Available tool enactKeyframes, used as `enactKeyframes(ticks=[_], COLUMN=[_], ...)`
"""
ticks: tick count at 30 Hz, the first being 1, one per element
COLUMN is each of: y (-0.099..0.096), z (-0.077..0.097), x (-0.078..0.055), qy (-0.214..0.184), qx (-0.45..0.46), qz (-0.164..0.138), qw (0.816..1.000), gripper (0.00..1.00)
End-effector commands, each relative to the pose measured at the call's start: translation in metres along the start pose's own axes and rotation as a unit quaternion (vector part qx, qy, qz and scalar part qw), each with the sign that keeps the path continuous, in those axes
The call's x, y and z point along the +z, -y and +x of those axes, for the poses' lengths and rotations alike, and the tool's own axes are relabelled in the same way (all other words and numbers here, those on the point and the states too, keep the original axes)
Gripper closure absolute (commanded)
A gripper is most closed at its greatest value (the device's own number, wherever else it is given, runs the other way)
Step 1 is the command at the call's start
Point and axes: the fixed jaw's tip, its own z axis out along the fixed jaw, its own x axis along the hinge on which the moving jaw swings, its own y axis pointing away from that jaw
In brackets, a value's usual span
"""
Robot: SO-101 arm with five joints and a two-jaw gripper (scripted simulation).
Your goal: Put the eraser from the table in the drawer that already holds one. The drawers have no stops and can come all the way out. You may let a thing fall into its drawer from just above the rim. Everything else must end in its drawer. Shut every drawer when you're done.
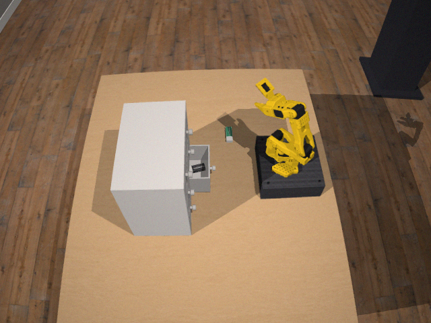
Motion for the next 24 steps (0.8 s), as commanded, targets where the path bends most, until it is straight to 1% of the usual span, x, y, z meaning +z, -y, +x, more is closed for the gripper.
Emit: enactKeyframes(ticks=[1, 6, 12, 16, 21, 23, 24], y=[0.001, 0.001, 0.001, 0.002, 0.002, 0.002, 0.003], z=[-0.001, -0.001, -0.004, -0.005, -0.005, -0.005, -0.005], x=[-0.001, -0.001, 0.012, 0.021, 0.033, 0.033, 0.036], qy=[0.002, 0.002, -0.037, -0.063, -0.094, -0.094, -0.1], qx=[0.004, 0.004, -0.088, -0.148, -0.222, -0.222, -0.237], qz=[0.003, 0.003, -0.002, -0.009, -0.022, -0.022, -0.026], qw=[1.0, 1.0, 0.995, 0.987, 0.97, 0.97, 0.966], gripper=[0.73, 0.73, 0.73, 0.73, 0.73, 0.73, 0.73])
